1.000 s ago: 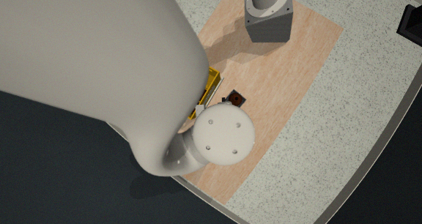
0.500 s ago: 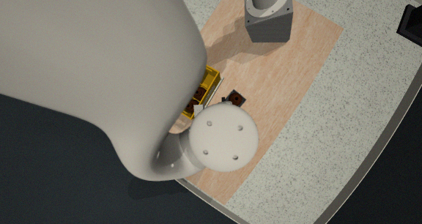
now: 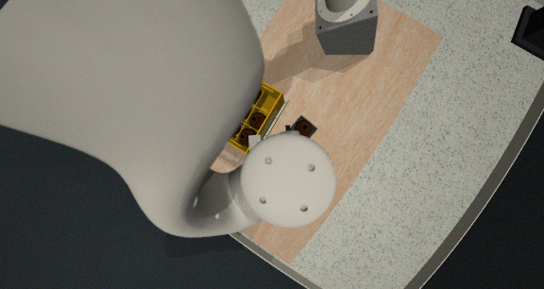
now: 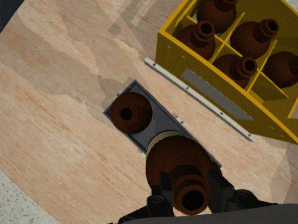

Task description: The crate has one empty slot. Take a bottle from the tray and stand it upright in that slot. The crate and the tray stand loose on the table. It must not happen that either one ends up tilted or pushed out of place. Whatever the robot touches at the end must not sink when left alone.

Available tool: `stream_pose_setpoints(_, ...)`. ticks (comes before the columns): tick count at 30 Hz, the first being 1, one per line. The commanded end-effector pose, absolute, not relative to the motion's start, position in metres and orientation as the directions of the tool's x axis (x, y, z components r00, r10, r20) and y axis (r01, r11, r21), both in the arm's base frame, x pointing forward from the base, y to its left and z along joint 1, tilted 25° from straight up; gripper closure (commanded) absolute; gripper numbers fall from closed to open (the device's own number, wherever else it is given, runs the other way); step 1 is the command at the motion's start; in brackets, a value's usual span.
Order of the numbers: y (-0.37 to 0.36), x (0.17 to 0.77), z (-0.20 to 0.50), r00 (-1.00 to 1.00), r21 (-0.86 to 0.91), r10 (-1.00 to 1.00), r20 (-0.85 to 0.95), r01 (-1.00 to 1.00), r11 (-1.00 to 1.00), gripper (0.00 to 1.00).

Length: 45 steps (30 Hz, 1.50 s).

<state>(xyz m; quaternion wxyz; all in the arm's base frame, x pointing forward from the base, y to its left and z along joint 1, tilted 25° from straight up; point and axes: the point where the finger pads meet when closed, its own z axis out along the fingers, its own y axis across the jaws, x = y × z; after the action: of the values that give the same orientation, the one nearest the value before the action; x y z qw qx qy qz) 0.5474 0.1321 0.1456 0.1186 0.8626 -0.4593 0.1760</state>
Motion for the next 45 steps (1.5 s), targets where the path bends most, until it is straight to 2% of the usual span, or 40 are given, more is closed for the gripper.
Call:
stream_pose_setpoints(1, 0.133, 0.548, 0.147, 0.516, 0.041, -0.751, 0.413, -0.834, -0.550, 1.00)
stream_pose_setpoints(45, 0.138, 0.545, 0.161, 0.516, 0.041, -0.751, 0.413, -0.834, -0.550, 1.00)
